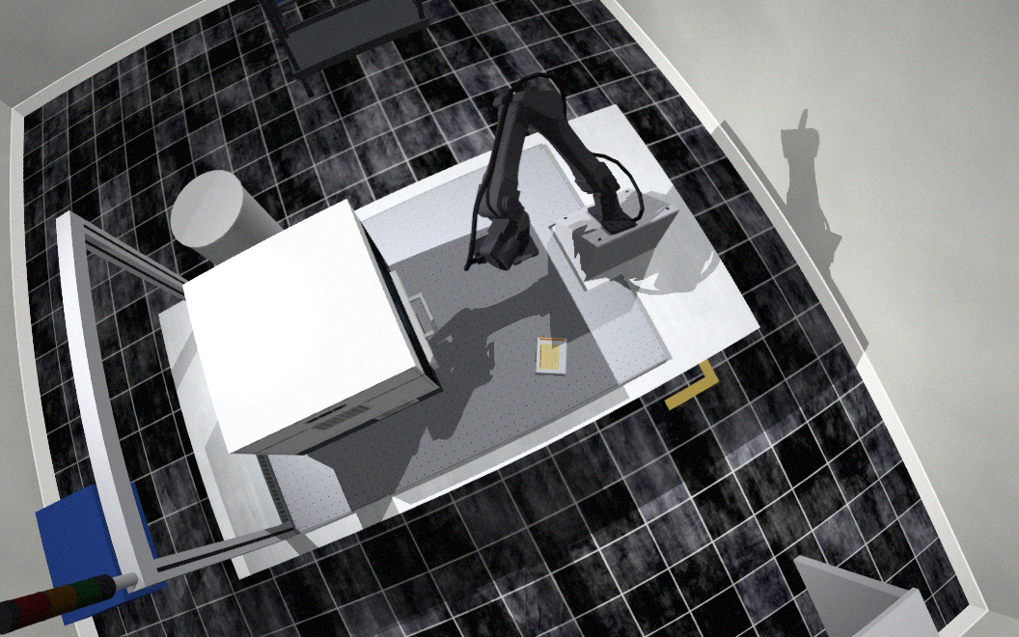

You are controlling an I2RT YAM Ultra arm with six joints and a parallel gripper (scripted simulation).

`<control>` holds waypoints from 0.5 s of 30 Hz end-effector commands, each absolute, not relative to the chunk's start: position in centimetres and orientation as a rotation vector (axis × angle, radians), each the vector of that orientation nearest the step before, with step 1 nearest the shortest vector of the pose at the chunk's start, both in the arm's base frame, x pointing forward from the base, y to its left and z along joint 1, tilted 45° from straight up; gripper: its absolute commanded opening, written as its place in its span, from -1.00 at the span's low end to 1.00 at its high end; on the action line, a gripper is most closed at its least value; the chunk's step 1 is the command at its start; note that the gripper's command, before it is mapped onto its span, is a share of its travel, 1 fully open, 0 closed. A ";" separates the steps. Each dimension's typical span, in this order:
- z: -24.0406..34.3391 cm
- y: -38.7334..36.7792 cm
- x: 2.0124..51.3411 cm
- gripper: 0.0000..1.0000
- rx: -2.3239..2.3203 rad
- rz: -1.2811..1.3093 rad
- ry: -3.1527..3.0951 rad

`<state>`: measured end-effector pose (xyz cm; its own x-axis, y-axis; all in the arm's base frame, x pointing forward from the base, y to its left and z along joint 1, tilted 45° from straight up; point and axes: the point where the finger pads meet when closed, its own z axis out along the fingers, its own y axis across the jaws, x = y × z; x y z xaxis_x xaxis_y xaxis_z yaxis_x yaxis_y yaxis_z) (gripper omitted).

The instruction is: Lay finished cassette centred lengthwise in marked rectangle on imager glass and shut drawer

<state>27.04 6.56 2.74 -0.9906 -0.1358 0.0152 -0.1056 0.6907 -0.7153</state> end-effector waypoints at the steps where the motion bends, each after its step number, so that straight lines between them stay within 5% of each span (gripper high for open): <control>1: 4.0 7.9 27.7 -0.30 -0.196 -1.140 2.820; 15: 2.6 7.1 29.5 -0.30 -0.340 -1.218 2.788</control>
<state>27.36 6.54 2.77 -0.9869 -0.1594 0.0265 -0.1292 0.6798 -0.7219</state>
